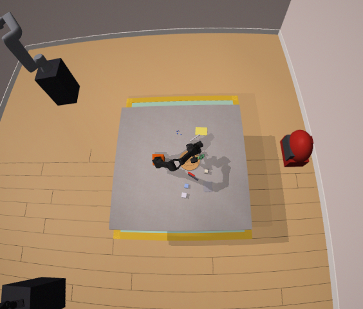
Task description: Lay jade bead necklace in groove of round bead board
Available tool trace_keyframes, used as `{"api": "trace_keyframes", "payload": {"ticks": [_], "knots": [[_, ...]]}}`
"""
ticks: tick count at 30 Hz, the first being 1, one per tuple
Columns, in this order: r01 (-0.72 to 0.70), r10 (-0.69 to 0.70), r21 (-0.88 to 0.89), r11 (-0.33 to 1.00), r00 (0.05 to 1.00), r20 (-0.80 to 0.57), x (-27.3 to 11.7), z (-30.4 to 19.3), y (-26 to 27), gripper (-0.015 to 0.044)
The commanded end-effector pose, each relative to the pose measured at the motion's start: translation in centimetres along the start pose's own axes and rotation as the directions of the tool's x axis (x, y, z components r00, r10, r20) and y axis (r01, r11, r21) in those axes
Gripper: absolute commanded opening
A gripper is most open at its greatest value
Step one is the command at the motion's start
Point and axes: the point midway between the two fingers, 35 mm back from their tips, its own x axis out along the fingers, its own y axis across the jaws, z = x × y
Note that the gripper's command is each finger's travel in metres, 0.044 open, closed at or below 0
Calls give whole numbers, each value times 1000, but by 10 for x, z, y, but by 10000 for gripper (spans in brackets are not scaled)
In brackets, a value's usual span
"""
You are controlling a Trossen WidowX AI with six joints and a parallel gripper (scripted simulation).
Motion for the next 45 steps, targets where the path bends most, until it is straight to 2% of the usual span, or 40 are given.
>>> {"api": "trace_keyframes", "payload": {"ticks": [1, 10, 15, 21, 45], "knots": [[-4, 4, 6, 1000, 1000, 2, -1, 1, 0, 440], [-4, 4, 6, 1000, 1000, 2, -1, 1, 0, 440], [-4, 4, 114, 994, 1000, 3, -8, 28, -5, 310], [-5, 4, 275, 961, 1000, 5, -15, 65, -15, 310], [-6, 4, 279, 960, 1000, 6, 9, 66, -14, 310]]}}
